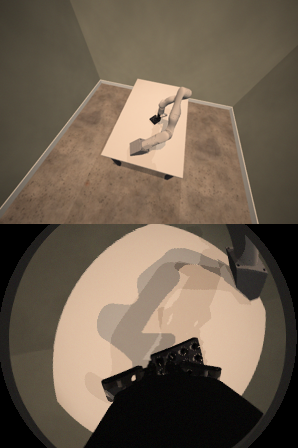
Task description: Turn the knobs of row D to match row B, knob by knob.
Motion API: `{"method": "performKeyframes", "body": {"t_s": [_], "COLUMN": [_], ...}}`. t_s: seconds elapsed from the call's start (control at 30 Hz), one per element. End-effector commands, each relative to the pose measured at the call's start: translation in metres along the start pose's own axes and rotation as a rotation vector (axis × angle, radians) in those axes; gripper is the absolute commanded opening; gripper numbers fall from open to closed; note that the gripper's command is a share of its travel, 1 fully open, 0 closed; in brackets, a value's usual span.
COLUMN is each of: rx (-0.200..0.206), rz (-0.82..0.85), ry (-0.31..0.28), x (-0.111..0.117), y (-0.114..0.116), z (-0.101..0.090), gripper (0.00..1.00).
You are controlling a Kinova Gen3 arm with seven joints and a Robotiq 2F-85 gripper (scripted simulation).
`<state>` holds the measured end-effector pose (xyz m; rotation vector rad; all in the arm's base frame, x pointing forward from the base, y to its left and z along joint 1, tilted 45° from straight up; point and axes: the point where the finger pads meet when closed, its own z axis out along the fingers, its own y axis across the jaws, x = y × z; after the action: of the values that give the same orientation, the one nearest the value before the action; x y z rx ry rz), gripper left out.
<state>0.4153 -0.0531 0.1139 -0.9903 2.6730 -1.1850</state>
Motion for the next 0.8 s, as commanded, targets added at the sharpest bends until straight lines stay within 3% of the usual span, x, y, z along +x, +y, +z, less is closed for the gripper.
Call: {"method": "performKeyframes", "body": {"t_s": [0.0,0.77], "rx": [0.002,0.002], "rz": [0.022,0.346], "ry": [-0.001,-0.001], "x": [-0.0005,-0.0005], "y": [0.0000,0.0000], "z": [-0.0005,-0.0004], "gripper": [0.08,0.08]}}
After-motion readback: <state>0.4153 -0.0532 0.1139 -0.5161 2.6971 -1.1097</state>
